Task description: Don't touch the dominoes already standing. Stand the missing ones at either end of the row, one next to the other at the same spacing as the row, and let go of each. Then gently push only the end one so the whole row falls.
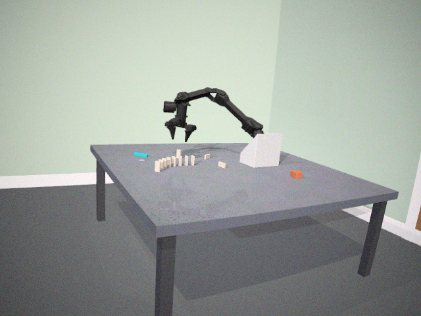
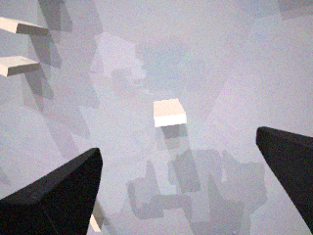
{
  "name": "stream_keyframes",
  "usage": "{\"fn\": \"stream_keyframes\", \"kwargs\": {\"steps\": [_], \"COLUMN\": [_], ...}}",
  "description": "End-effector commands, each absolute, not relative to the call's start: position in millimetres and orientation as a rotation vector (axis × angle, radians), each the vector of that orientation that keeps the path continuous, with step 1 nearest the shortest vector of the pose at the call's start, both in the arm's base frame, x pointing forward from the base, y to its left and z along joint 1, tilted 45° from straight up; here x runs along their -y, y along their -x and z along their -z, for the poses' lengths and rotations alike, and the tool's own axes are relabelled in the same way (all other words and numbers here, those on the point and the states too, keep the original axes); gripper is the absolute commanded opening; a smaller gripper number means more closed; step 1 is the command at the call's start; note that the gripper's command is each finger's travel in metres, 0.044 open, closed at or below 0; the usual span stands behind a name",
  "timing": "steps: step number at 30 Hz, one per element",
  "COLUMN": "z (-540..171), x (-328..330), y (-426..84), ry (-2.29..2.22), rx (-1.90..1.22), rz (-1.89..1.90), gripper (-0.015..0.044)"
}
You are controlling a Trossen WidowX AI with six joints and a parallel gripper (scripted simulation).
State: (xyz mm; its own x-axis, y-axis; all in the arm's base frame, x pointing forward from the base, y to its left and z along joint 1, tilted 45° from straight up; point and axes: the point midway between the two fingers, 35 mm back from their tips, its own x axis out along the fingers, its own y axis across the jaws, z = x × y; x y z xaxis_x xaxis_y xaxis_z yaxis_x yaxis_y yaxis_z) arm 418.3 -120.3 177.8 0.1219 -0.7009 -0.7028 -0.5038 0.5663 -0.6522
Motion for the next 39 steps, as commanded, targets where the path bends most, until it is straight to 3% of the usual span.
{"fn": "stream_keyframes", "kwargs": {"steps": [1, 21, 33, 39], "z": [-158.2, -125.8, -125.8, -125.8], "x": [142.0, 176.0, 176.0, 176.0], "y": [-419.8, -422.8, -422.8, -422.8], "ry": [1.069, 1.072, 1.072, 1.072], "rx": [-1.548, -1.548, -1.548, -1.548], "rz": [0.198, 0.201, 0.201, 0.201], "gripper": [0.0440, 0.0440, 0.0125, 0.0107]}}
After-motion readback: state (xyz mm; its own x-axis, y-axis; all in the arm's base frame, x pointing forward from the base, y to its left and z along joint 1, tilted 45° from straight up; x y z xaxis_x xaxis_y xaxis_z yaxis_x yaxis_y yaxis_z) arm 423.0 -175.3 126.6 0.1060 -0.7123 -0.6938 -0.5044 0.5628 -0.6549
